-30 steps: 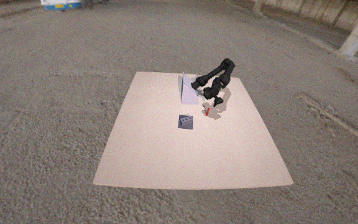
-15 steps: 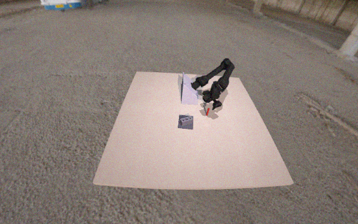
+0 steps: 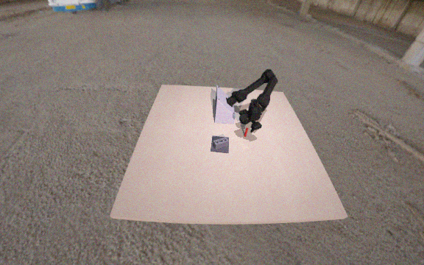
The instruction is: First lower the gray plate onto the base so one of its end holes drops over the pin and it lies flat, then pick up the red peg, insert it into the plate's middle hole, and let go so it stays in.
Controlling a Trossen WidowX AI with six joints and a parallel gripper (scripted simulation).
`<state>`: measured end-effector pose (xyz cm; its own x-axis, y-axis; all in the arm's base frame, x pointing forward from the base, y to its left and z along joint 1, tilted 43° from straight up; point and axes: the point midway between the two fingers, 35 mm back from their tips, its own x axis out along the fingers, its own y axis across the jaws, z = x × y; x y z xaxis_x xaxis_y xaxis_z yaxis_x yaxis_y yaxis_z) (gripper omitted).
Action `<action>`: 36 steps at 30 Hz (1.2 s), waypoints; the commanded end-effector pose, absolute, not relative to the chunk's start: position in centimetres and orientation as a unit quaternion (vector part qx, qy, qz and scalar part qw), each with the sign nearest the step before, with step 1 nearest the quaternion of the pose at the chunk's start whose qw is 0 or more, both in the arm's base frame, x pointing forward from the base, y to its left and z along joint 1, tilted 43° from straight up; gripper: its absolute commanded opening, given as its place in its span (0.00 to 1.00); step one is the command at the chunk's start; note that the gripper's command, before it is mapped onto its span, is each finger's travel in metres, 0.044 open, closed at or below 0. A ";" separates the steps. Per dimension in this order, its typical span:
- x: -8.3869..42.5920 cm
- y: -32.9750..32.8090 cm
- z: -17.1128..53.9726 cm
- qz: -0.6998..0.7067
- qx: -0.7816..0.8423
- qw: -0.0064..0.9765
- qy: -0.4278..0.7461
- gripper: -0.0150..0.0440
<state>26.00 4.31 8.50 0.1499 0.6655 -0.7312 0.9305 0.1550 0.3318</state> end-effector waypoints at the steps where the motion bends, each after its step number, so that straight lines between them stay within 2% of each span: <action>1: 25.9 4.9 7.8 -0.159 0.631 0.416 0.635 1.00; 25: 26.2 7.5 5.2 -0.157 0.632 0.415 0.635 1.00; 36: 26.2 7.5 5.2 -0.157 0.632 0.415 0.635 0.51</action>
<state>26.33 7.39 5.31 0.1457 0.6699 -0.7280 0.9313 0.1554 0.3294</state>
